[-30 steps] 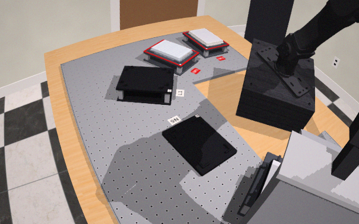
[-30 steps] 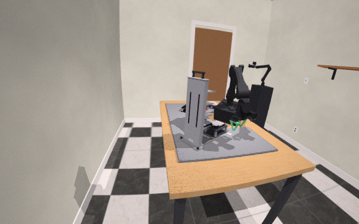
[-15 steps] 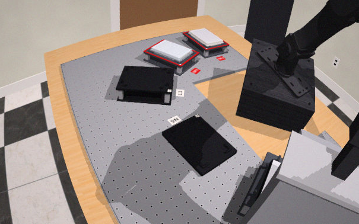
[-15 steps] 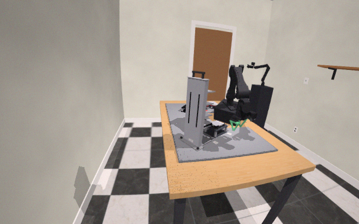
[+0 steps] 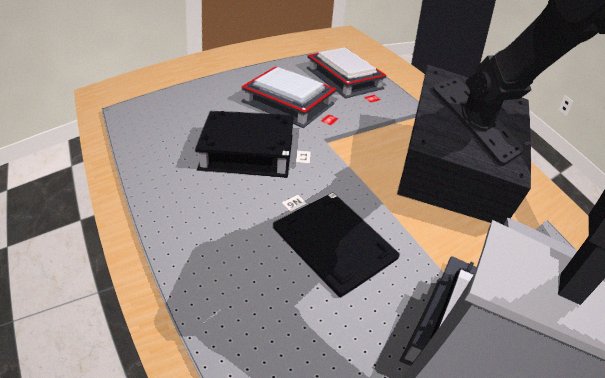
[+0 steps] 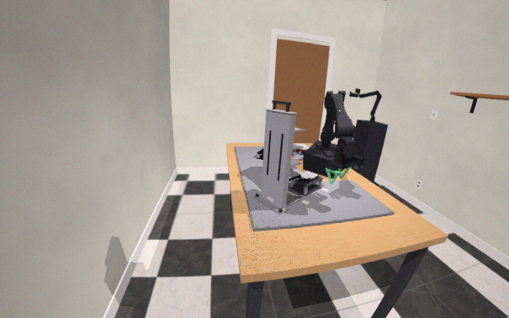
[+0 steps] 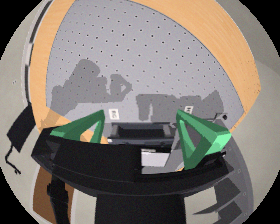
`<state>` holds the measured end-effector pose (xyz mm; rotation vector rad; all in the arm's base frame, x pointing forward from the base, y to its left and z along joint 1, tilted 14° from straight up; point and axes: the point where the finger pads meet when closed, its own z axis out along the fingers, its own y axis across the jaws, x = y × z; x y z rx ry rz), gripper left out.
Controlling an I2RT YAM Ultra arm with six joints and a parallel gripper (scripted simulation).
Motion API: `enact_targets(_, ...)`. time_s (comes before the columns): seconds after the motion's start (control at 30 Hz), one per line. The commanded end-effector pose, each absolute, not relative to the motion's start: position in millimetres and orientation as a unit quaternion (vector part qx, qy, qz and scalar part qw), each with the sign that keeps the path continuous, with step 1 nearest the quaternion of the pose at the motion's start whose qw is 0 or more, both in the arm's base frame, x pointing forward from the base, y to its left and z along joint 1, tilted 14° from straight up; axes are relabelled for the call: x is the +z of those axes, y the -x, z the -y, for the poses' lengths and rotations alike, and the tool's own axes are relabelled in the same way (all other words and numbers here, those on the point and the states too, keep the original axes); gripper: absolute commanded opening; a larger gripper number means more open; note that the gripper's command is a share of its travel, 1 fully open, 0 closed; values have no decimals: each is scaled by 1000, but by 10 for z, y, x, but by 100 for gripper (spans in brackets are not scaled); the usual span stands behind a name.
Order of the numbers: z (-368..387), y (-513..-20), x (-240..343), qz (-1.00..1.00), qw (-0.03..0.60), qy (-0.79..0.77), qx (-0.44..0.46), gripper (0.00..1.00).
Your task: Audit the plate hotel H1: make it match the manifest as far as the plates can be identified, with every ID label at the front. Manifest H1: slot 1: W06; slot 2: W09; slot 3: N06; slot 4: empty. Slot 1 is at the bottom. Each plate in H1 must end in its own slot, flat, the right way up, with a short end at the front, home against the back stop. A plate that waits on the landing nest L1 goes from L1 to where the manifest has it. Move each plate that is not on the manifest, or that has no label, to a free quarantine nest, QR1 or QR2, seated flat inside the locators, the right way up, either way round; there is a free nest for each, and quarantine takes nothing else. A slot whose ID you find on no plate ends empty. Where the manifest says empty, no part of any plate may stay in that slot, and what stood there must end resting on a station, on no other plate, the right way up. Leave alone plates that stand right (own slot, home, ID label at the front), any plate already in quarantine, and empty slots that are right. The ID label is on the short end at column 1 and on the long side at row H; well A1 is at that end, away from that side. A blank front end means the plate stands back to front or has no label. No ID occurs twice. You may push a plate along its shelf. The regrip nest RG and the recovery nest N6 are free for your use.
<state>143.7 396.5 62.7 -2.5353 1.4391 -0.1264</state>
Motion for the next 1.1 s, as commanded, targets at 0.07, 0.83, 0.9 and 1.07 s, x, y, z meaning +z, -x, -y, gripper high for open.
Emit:
enact_targets(0.07,-4046,-1369,902,-487,132,863,-30,100)
enact_targets(0.83,-3974,-1330,1208,-488,132,862,-31,100)
enact_targets(0.9,-3971,-1304,1260,-487,132,863,-30,100)
enact_targets(1.07,-3954,-1314,1325,-489,130,862,-31,100)
